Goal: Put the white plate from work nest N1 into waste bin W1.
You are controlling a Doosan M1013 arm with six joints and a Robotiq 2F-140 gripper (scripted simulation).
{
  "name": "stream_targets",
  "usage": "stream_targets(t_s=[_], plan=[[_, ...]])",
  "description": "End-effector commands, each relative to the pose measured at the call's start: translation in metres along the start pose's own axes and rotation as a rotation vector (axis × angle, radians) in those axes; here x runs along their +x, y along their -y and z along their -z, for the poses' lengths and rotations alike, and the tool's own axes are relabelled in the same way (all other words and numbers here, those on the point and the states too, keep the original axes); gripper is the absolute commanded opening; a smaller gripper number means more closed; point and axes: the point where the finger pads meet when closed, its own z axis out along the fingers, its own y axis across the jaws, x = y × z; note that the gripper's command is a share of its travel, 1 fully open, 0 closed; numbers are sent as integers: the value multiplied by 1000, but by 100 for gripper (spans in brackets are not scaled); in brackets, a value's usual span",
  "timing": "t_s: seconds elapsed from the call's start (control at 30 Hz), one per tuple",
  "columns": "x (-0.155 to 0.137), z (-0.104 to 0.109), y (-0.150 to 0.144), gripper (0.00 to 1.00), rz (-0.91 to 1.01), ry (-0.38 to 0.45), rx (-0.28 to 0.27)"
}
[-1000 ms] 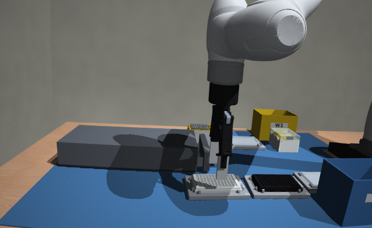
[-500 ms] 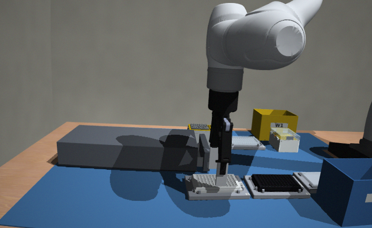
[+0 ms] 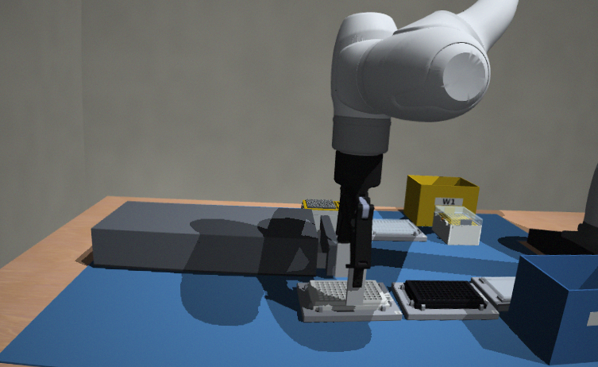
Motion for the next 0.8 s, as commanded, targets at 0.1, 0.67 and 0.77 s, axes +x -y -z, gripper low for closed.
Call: stream_targets(t_s=[0.1, 0.67, 0.77], plan=[[0, -9, 0, 70, 0, 0, 0], [0, -13, 0, 68, 0, 0, 0], [0, -13, 0, 67, 0, 0, 0]])
